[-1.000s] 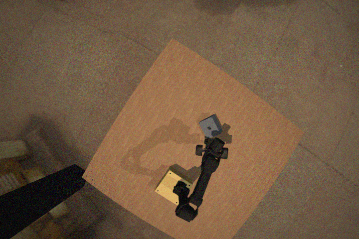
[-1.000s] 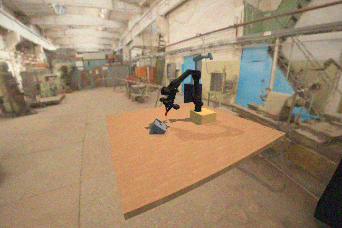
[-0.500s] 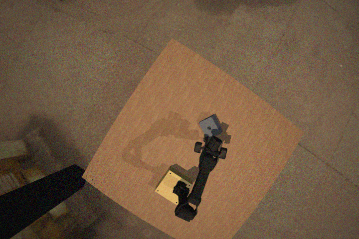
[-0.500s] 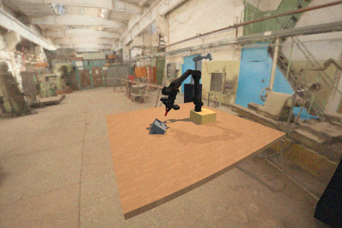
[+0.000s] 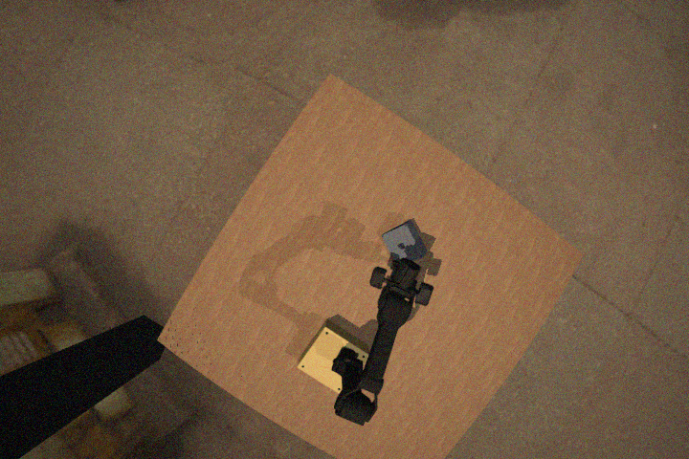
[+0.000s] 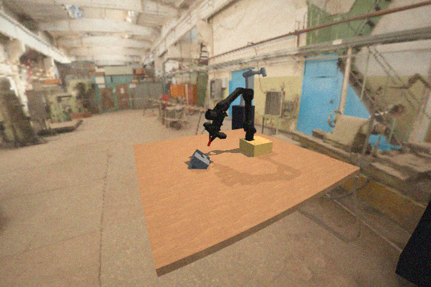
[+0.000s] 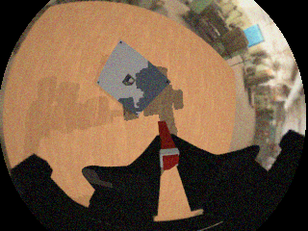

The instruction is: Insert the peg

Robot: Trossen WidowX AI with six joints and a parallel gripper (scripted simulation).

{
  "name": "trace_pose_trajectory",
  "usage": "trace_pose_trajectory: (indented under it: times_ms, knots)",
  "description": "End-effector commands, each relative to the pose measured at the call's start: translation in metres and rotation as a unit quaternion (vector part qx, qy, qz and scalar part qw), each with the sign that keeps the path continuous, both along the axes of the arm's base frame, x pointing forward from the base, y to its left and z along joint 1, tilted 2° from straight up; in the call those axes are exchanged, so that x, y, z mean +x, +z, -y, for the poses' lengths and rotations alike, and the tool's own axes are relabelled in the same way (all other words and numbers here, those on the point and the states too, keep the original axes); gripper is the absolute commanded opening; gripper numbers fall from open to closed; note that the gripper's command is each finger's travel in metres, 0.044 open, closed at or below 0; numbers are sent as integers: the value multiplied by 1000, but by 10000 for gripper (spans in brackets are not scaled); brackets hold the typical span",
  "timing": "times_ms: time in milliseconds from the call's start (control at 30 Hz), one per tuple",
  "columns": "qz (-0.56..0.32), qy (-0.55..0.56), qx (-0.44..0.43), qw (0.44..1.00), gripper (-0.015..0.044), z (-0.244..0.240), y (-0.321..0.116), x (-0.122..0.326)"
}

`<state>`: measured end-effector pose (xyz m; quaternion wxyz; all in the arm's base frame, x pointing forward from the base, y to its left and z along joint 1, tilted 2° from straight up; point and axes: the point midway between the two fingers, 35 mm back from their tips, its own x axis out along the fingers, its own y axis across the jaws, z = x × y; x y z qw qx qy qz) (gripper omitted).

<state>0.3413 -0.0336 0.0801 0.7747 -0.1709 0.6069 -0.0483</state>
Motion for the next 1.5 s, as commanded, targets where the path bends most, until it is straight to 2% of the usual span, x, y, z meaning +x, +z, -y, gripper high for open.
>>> trace_pose_trajectory:
  times_ms: [0, 1467]
  knots:
    - [11, -17, 1, 1000, 0, -3, 1, 1]
    - [110, -160, 39, 980, 0, -40, 9, 14]
